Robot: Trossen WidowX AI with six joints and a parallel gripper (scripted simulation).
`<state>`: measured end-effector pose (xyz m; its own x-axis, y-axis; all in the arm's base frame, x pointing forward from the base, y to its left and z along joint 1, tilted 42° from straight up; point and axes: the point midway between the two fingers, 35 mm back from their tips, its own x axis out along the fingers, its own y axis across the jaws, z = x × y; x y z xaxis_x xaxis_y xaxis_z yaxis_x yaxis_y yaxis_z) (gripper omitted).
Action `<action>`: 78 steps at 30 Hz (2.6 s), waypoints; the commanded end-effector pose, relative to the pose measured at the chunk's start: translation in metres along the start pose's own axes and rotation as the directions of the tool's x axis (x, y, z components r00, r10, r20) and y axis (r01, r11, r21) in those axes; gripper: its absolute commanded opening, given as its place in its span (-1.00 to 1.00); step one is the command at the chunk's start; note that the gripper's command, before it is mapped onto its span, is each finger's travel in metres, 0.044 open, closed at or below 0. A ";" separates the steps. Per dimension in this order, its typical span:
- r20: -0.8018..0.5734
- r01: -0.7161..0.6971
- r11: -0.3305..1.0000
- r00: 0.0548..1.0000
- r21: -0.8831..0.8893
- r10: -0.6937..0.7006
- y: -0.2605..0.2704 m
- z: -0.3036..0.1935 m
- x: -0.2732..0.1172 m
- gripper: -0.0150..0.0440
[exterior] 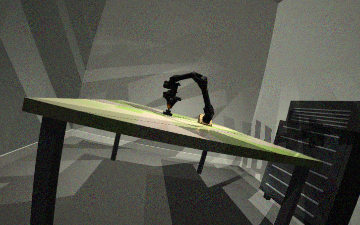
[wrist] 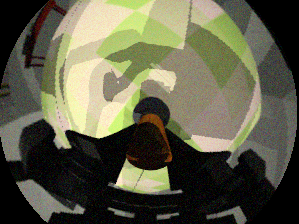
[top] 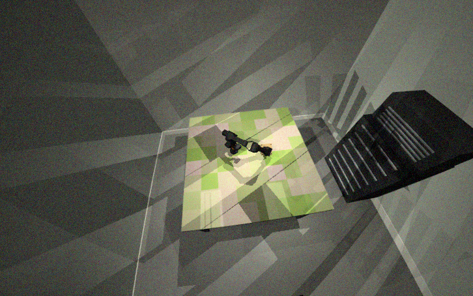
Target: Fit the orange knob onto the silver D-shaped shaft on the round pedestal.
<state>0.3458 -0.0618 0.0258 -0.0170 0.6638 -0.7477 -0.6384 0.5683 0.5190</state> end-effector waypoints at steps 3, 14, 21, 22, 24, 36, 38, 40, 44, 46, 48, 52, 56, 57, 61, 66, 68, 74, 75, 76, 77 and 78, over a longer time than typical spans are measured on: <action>0.005 0.005 0.999 1.000 -0.046 -0.005 -0.001 0.001 0.000 -0.49; 0.005 0.005 0.999 1.000 -0.032 -0.005 -0.003 0.000 -0.005 -0.49; 0.005 0.005 0.997 1.000 -0.082 -0.005 -0.004 0.001 -0.003 -0.49; 0.005 0.005 0.996 1.000 -0.084 -0.005 -0.003 0.001 -0.002 -0.49; 0.005 0.005 0.996 1.000 -0.084 -0.005 -0.003 0.001 -0.001 -0.49; 0.005 0.005 0.996 1.000 -0.084 -0.005 -0.002 0.000 -0.002 -0.49; 0.005 0.005 0.996 1.000 -0.084 -0.005 -0.001 -0.001 -0.004 -0.49; 0.005 0.005 0.996 1.000 -0.084 -0.005 0.000 -0.001 -0.005 -0.49; 0.005 0.005 0.992 1.000 -0.128 -0.005 0.002 -0.001 -0.007 -0.49; 0.005 0.005 0.991 1.000 -0.136 -0.005 0.001 -0.001 -0.007 -0.49; 0.005 0.005 0.991 1.000 -0.136 -0.005 0.001 -0.001 -0.006 -0.49; 0.005 0.005 0.991 1.000 -0.136 -0.005 0.000 -0.001 -0.005 -0.49; 0.005 0.005 0.991 1.000 -0.136 -0.005 -0.001 -0.001 -0.004 -0.49; 0.005 0.005 0.991 1.000 -0.136 -0.005 -0.002 -0.001 -0.004 -0.49; 0.005 0.005 0.991 1.000 -0.136 -0.005 -0.001 0.000 -0.004 -0.49; 0.005 0.005 0.991 1.000 -0.136 -0.005 -0.001 0.000 -0.001 -0.49; 0.005 0.005 0.991 1.000 -0.136 -0.005 -0.001 0.000 0.000 -0.49; 0.005 0.005 0.990 1.000 -0.139 -0.004 -0.001 0.000 0.007 -0.49; 0.005 0.005 0.990 1.000 -0.139 -0.004 -0.001 0.001 0.008 -0.49; 0.005 0.005 0.990 1.000 -0.139 -0.004 -0.001 0.001 0.009 -0.49; 0.005 0.005 0.990 1.000 -0.139 -0.004 -0.001 0.001 0.010 -0.49; 0.005 0.005 0.990 1.000 -0.139 -0.004 -0.001 0.001 0.011 -0.49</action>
<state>0.3462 -0.0559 0.0193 -0.0188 0.6617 -0.7495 -0.7441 0.4914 0.4525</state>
